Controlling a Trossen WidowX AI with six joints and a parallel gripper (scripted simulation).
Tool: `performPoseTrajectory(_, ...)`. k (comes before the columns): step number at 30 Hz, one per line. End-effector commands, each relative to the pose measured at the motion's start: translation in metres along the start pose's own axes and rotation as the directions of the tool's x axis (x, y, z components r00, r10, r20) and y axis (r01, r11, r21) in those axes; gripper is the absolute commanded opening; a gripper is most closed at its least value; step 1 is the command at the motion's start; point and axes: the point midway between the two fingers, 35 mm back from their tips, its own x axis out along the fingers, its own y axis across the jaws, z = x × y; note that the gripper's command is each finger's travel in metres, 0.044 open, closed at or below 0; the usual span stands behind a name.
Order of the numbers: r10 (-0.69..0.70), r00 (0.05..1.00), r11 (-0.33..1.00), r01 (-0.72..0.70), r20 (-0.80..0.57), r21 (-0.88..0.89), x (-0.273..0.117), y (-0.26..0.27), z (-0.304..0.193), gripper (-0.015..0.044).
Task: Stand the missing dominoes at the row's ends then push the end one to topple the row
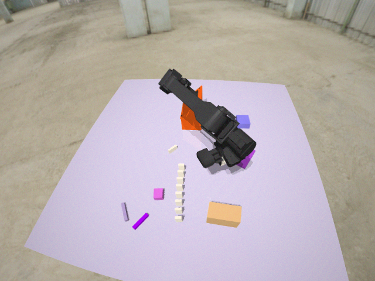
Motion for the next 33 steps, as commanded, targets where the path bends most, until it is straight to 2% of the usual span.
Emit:
performPoseTrajectory(1,0.044,0.999,0.999,-0.044,0.027,0.001,0.014,0.008,0.005,0.0107)
performPoseTrajectory(17,0.19,0.959,0.98,-0.197,0.211,0.011,0.056,0.032,0.029,0.0107)
performPoseTrajectory(33,0.273,0.864,0.956,-0.294,0.423,-0.015,0.084,0.045,0.045,0.0107)
